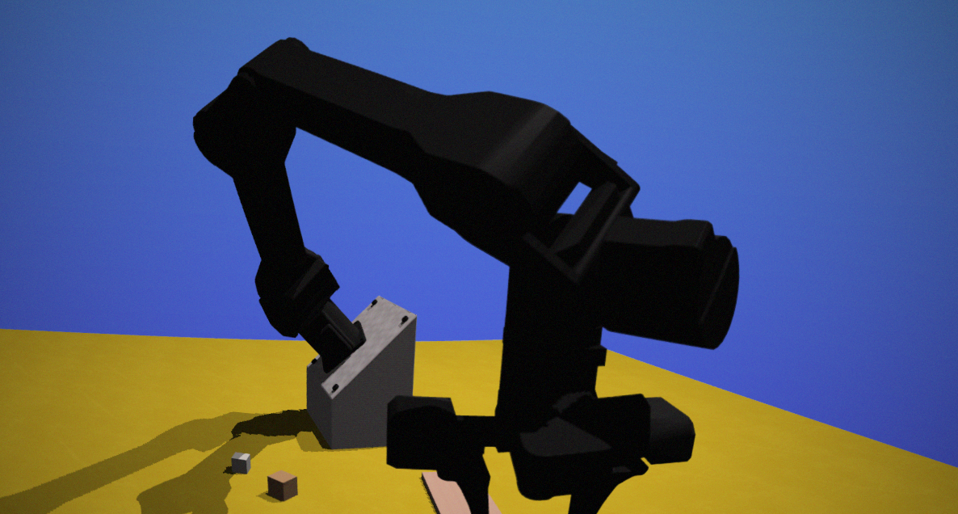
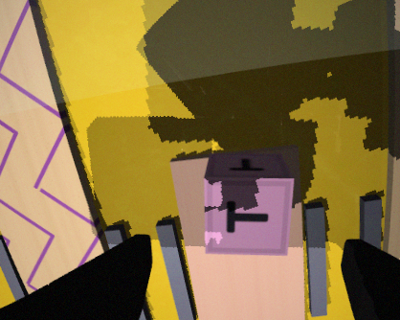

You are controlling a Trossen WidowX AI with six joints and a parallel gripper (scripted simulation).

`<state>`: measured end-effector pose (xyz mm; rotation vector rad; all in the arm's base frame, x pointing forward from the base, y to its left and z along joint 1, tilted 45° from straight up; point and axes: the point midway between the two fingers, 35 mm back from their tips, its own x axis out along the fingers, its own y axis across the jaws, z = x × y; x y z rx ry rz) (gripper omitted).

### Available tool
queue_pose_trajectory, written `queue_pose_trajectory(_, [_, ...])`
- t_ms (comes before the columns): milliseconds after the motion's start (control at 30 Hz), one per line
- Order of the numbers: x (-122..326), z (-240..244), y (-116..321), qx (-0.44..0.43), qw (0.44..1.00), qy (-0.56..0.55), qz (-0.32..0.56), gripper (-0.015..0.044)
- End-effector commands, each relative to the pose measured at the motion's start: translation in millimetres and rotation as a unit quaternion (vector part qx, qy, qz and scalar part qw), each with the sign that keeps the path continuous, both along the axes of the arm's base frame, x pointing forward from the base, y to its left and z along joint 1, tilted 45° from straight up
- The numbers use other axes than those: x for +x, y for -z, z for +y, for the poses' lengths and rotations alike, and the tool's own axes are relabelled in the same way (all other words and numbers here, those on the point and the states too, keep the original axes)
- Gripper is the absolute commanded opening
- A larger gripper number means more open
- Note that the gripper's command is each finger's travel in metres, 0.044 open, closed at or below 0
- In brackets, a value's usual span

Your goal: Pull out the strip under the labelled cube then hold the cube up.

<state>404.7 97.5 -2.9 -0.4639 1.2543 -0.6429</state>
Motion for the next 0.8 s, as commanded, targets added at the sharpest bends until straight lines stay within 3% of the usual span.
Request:
queue_pose_trajectory(0, [2,-6,5,-0.003,1.000,-0.001,0.001,0.0250])
queue_pose_trajectory(767, [8,-32,31,-0.004,1.000,-0.001,0.000,0.0250])
